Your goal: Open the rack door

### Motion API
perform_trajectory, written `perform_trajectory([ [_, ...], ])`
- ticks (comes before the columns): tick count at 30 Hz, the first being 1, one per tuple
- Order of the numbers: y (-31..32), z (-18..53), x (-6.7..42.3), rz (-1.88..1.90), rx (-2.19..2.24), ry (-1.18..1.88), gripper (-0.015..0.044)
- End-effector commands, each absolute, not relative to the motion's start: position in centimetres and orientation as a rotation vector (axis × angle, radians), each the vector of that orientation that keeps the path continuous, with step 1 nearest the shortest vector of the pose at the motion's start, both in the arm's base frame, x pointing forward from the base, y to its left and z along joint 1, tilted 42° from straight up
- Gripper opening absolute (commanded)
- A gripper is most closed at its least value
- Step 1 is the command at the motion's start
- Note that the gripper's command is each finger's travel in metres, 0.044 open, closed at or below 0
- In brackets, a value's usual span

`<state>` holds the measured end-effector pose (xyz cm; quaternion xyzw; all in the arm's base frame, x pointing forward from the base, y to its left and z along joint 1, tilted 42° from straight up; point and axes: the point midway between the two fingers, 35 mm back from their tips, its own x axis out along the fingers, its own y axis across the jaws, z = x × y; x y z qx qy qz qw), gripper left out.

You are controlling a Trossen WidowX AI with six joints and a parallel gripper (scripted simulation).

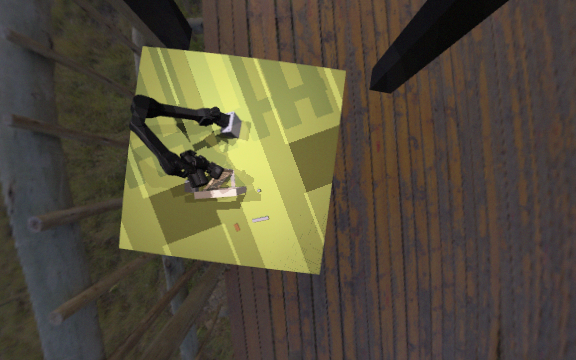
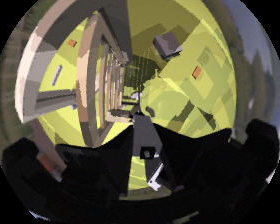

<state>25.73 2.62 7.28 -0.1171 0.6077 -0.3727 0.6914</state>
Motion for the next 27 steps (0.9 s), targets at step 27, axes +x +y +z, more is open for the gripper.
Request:
perform_trajectory([
  [27, -1.7, 11.0, 26.1, -0.527, -0.617, 1.529, 0.0010],
])
